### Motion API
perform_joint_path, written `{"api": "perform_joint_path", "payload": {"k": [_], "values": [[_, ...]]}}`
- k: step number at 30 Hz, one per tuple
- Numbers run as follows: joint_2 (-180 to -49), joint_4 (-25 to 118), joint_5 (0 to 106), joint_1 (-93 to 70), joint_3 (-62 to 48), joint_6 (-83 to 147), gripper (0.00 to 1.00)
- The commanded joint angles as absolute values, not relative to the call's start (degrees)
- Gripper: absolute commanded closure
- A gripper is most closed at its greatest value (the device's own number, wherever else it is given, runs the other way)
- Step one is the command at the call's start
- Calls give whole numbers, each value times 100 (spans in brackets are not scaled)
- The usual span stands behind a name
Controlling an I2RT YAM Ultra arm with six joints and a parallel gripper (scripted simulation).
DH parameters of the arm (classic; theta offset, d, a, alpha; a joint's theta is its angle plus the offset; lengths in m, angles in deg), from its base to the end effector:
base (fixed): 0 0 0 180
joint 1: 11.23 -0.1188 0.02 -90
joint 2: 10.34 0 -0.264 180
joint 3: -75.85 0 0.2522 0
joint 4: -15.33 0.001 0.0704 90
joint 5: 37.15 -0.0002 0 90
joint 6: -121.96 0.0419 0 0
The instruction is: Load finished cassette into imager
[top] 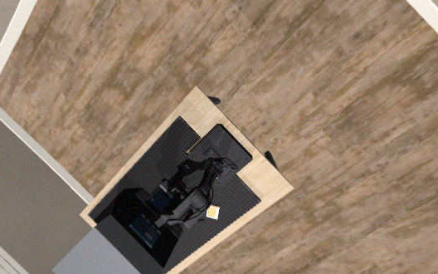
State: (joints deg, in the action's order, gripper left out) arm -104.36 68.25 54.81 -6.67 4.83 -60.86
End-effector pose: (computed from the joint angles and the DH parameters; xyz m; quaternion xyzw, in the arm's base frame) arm 0.2970 -0.0212 0.1747 -0.6924 0.7108 -0.0808 0.0936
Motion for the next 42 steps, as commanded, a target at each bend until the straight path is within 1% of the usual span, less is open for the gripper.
{"api": "perform_joint_path", "payload": {"k": [1, 6, 8, 23, 33, 42], "values": [[-10241, 7101, 5556, -582, 253, -6126, 65], [-10215, 7152, 5557, -577, 229, -6125, 65], [-10403, 7162, 5559, -575, 225, -6123, 65], [-10321, 7095, 5510, -632, 339, -6090, 65], [-9607, 8360, 5248, -857, -203, -4082, 65], [-9398, 9380, 5126, -979, -764, -2634, 65]]}}
